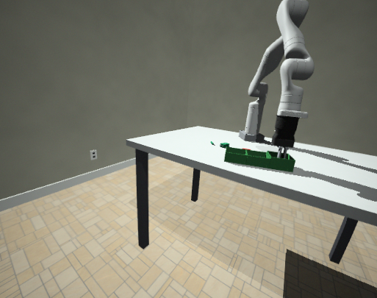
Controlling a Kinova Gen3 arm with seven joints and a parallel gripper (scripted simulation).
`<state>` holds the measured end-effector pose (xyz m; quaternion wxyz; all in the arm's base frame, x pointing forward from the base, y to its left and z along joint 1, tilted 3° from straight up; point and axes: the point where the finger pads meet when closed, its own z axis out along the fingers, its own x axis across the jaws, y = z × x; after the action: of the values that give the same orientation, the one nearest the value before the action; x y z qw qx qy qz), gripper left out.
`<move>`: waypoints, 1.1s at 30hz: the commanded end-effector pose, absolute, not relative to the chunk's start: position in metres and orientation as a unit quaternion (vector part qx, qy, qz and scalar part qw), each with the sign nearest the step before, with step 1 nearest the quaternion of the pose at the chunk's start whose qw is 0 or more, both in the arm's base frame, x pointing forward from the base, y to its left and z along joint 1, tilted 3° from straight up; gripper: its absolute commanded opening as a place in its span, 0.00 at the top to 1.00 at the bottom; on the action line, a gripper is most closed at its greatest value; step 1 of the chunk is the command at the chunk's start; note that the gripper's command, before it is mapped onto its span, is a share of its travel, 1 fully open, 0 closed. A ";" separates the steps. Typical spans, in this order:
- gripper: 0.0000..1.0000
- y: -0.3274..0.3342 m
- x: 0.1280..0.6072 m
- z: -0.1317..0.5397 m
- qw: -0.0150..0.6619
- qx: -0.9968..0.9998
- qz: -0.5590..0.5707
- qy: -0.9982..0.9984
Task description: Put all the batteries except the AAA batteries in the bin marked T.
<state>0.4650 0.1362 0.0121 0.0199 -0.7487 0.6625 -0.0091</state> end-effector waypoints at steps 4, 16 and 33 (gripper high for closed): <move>0.69 0.136 0.466 0.013 0.021 -0.749 -0.010 0.662; 0.69 0.136 0.465 0.021 0.021 -0.749 -0.010 0.662; 0.69 0.136 0.464 0.041 0.021 -0.749 -0.010 0.662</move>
<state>0.4627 0.1350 0.0362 0.0175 -0.7486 0.6627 -0.0080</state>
